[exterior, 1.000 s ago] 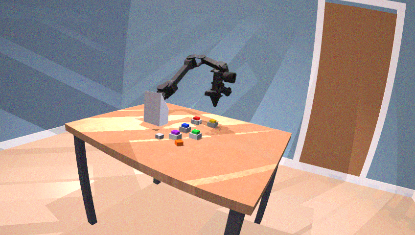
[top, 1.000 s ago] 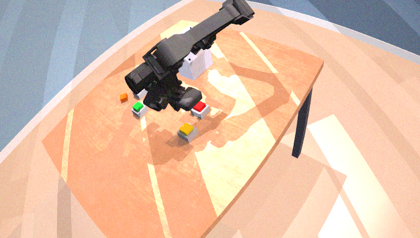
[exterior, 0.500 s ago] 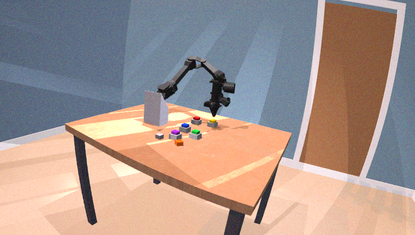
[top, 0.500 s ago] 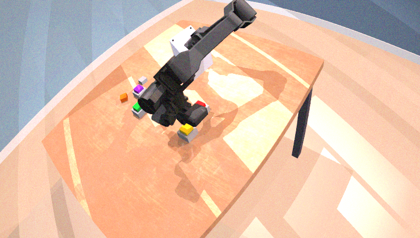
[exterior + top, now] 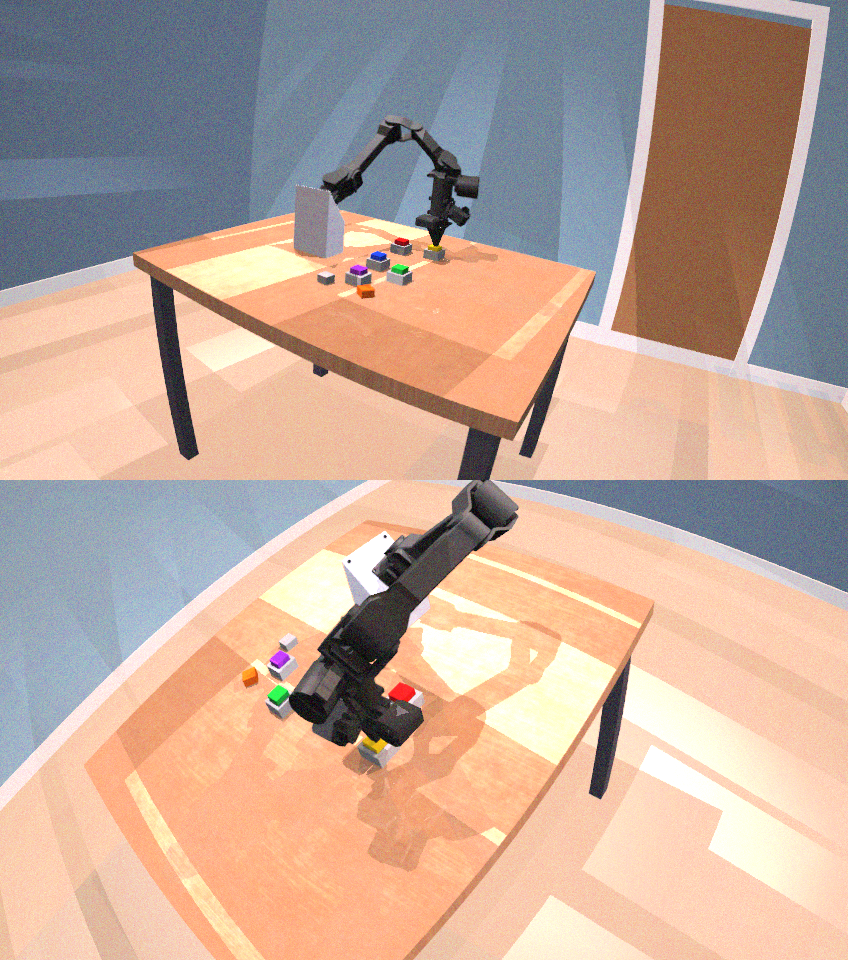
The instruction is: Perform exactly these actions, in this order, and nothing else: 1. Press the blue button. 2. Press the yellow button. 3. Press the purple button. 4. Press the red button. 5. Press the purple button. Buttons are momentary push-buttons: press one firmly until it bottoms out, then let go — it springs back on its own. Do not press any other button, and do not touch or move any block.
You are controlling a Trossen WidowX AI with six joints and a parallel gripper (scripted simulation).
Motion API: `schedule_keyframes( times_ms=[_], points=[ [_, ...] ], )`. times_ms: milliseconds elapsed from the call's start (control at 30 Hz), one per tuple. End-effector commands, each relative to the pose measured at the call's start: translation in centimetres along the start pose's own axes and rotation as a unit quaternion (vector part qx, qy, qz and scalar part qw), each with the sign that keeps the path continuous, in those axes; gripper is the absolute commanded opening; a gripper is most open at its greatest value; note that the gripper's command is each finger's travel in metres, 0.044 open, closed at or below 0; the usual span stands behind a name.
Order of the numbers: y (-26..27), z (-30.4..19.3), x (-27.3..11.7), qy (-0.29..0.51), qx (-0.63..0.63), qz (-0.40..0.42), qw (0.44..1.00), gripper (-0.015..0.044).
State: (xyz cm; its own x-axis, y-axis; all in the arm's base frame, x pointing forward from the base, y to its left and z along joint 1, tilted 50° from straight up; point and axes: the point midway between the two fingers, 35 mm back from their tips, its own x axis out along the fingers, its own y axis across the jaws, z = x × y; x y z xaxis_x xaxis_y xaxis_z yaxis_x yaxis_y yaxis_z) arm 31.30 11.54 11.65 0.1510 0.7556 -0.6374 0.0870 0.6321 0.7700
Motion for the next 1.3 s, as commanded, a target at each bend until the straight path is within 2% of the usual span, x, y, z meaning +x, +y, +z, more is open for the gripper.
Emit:
schedule_keyframes(
  times_ms=[0,633,767,967,1133,1267],
  points=[
    [-0.2,-0.1,0.4,0.002,0.004,-0.003,1.0,0.002],
    [-0.2,-0.1,0.4,0.002,0.004,-0.003,1.0,0.002],
    [-0.2,-0.1,-2.6,0.002,0.004,-0.003,1.0,0.002],
    [-0.2,-0.1,-3.3,0.002,0.005,-0.004,1.0,0.002],
    [-0.2,0.0,-7.9,0.002,0.007,-0.006,1.0,0.002],
    [-0.2,-0.1,-8.9,0.002,0.005,-0.005,1.0,0.002]
  ],
)
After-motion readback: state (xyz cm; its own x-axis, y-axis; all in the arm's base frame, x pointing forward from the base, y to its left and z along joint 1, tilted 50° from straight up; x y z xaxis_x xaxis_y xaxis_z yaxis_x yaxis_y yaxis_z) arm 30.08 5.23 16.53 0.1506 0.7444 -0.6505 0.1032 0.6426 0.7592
